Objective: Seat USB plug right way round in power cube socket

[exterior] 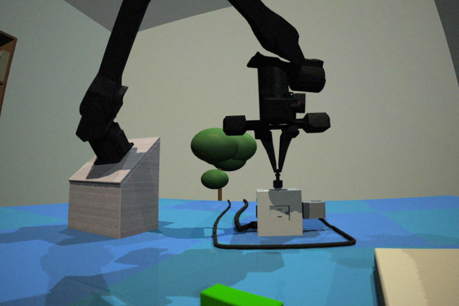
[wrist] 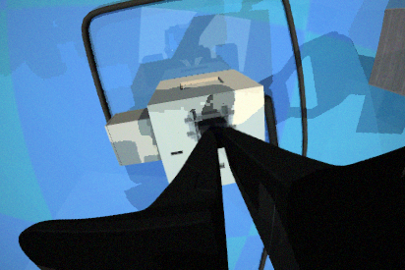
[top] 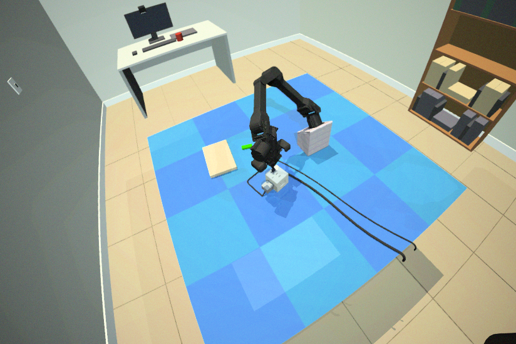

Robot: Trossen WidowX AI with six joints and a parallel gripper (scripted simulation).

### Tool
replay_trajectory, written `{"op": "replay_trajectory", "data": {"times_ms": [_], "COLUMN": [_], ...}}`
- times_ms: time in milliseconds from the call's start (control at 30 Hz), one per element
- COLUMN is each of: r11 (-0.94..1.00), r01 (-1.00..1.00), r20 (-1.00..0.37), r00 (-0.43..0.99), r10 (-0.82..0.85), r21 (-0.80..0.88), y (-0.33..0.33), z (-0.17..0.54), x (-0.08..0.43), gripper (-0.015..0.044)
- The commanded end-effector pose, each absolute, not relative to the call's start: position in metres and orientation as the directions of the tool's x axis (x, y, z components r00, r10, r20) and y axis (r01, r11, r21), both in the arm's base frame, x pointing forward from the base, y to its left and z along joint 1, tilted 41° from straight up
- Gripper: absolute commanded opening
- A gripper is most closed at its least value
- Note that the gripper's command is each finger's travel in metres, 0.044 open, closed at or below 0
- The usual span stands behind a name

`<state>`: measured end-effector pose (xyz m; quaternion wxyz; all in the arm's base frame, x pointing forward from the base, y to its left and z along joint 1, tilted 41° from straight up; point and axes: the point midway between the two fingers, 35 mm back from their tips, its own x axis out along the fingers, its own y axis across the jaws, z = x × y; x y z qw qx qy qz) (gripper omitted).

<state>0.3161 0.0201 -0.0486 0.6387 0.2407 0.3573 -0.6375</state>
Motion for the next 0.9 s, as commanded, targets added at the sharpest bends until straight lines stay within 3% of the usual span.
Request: {"op": "replay_trajectory", "data": {"times_ms": [0,867], "r11": [0.071,0.071], "r01": [0.987,0.986], "r20": [-0.764,-0.764], "r00": [-0.068,-0.068], "r10": [-0.642,-0.642], "r21": [-0.147,-0.148], "y": [0.02,0.029], "z": [-0.048,-0.038], "x": [0.316,0.317], "gripper": [0.0,0.0]}}
